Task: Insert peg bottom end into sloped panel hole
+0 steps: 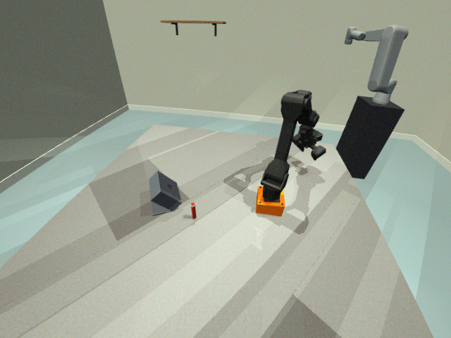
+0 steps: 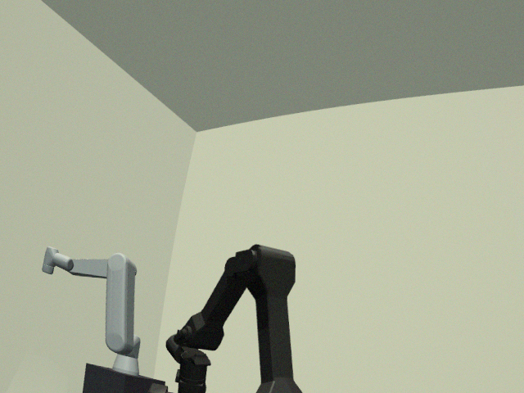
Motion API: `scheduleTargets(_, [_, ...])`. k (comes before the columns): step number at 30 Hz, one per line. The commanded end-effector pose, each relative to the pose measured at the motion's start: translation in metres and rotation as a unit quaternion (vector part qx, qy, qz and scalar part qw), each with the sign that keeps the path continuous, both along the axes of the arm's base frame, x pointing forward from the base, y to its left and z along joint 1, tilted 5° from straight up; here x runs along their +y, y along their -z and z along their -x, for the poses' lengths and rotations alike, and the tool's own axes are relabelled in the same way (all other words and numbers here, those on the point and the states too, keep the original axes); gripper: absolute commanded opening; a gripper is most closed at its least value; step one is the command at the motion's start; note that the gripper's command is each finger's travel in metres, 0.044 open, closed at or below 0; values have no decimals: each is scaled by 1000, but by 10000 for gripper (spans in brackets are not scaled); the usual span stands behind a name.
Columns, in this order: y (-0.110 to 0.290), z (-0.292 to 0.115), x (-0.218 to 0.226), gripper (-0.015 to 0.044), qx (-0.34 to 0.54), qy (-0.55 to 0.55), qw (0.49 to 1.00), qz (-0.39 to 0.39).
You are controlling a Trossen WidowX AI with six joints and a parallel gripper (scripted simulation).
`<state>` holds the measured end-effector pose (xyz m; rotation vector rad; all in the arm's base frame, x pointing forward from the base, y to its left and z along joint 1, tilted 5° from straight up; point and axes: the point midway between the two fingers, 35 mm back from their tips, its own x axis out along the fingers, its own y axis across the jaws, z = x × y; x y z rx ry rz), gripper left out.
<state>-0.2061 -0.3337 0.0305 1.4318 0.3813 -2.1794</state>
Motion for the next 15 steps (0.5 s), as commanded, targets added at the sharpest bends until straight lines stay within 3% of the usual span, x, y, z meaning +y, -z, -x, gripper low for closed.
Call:
scheduleTargets(1, [-2, -16, -8, 440, -7, -11, 1000, 4])
scheduleTargets(15, [4, -80, -24, 440, -21, -84, 996, -7])
